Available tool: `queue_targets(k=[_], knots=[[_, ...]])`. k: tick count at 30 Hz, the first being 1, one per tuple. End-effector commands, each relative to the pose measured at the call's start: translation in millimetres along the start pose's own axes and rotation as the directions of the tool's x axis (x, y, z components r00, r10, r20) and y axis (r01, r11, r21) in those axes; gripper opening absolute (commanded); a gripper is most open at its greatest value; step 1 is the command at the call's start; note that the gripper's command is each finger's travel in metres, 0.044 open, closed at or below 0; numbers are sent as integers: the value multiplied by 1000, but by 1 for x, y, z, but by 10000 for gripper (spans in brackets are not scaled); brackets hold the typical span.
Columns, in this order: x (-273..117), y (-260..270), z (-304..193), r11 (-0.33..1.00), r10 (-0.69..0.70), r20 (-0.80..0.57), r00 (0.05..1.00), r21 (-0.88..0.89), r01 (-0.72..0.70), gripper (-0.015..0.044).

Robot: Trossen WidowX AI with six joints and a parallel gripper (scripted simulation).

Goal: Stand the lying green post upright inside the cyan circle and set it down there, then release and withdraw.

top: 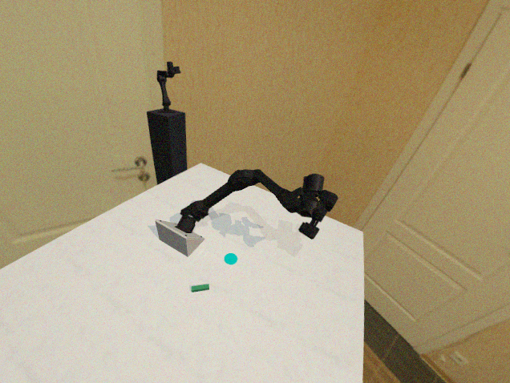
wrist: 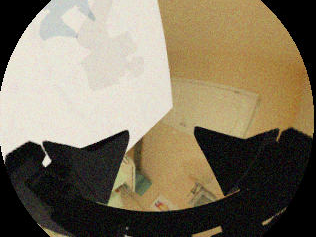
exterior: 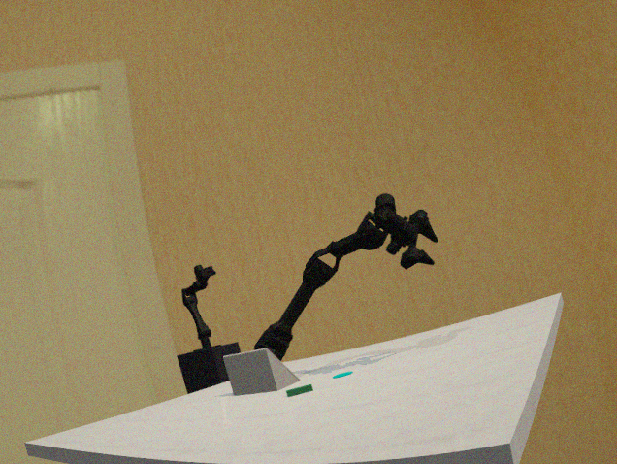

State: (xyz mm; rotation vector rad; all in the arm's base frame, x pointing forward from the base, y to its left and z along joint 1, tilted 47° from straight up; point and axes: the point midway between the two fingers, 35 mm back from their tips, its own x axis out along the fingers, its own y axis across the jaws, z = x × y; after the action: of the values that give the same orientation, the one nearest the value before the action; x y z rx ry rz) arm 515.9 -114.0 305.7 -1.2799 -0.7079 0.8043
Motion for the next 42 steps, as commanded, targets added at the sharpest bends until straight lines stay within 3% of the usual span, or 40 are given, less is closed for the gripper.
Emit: queue_targets(k=[1,7,15,22,31,37,42], knots=[[-1,1,-1,1000,-1,-6,1000,7,1,374],[-38,43,-41,970,5,-202,979,238,44,233],[-102,127,-74,828,156,-442,883,545,127,233],[-158,211,-65,616,381,-515,768,761,204,233],[-215,306,1,234,666,-362,653,932,278,233],[-238,347,70,-68,768,-132,627,956,285,233],[-249,361,135,-325,763,99,638,912,248,233]])
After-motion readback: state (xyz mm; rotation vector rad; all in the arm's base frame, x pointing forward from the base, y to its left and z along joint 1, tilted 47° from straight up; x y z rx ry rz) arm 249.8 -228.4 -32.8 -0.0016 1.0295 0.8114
